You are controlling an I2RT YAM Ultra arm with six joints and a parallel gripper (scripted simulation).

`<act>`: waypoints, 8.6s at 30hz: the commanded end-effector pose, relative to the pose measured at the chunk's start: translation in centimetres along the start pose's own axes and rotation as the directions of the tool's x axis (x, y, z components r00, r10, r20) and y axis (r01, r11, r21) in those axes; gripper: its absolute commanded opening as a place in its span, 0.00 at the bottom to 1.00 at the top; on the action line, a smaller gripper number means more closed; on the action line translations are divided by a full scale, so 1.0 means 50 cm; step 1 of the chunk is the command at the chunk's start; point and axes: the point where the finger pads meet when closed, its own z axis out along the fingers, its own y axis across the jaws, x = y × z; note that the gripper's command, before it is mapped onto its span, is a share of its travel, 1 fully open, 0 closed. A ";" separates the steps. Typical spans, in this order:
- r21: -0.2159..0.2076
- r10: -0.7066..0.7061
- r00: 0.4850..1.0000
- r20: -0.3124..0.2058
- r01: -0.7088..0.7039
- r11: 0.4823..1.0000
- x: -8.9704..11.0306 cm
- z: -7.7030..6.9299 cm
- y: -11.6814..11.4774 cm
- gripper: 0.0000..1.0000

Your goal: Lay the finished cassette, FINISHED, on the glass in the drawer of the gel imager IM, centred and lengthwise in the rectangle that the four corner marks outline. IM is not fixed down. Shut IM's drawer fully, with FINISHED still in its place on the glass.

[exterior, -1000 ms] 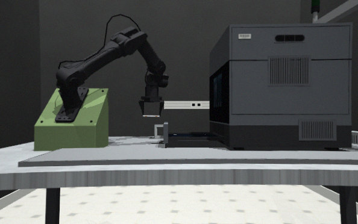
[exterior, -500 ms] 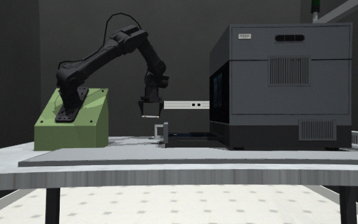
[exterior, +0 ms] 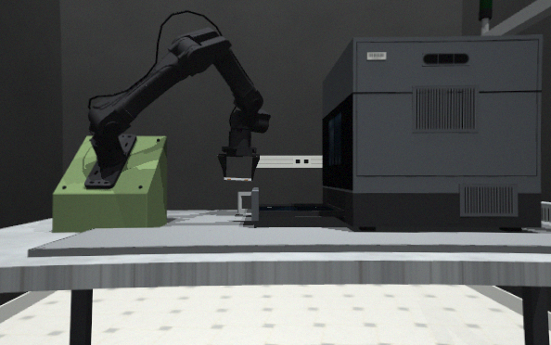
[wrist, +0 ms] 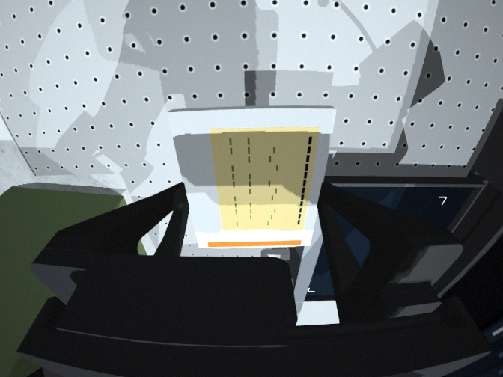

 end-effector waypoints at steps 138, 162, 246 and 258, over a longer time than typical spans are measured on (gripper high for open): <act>0.031 -0.030 0.999 0.021 0.029 0.999 0.339 -0.001 -0.267 0.00; 0.051 -0.017 1.000 0.026 0.016 0.999 0.345 -0.018 -0.317 0.00; 0.056 -0.010 1.000 0.026 0.009 0.998 0.336 0.110 -0.331 0.00; 0.053 -0.009 1.000 0.027 0.008 0.999 0.338 0.116 -0.332 0.00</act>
